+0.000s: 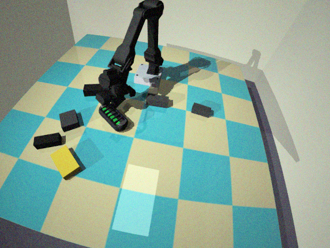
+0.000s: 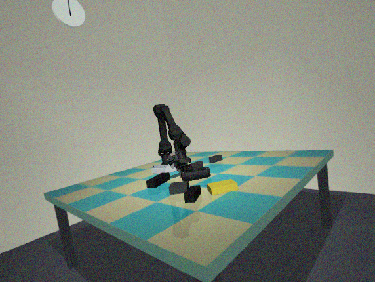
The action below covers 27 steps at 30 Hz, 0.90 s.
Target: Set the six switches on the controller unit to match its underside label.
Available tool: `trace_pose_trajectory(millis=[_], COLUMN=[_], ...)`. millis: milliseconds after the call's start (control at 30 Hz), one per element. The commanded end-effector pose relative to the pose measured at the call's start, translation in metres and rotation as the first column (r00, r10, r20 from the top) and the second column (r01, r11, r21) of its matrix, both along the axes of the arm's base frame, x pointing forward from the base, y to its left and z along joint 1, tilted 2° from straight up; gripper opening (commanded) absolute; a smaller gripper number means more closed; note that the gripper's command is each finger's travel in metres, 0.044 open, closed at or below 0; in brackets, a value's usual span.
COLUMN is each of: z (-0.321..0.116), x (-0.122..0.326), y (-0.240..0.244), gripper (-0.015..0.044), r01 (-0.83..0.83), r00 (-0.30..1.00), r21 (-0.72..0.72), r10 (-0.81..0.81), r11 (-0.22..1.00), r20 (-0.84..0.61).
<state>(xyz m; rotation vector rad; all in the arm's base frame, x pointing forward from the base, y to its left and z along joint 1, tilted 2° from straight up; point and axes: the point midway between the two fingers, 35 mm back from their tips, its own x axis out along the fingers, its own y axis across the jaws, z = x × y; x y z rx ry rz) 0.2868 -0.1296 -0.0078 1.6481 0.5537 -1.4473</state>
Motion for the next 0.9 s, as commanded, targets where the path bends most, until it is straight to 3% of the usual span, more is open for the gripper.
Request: trace_pose_trajectory(millis=[0, 867], z=[0.0019, 0.0021], x=[0.0056, 0.0099], y=[-0.0032, -0.0069], gripper=[0.0000, 0.0000], r01=[-0.002, -0.002], r00=[1.000, 1.000], r21=[-0.004, -0.005], r10=[0.002, 0.002], r11=[1.000, 1.000], r20=[0.010, 0.010])
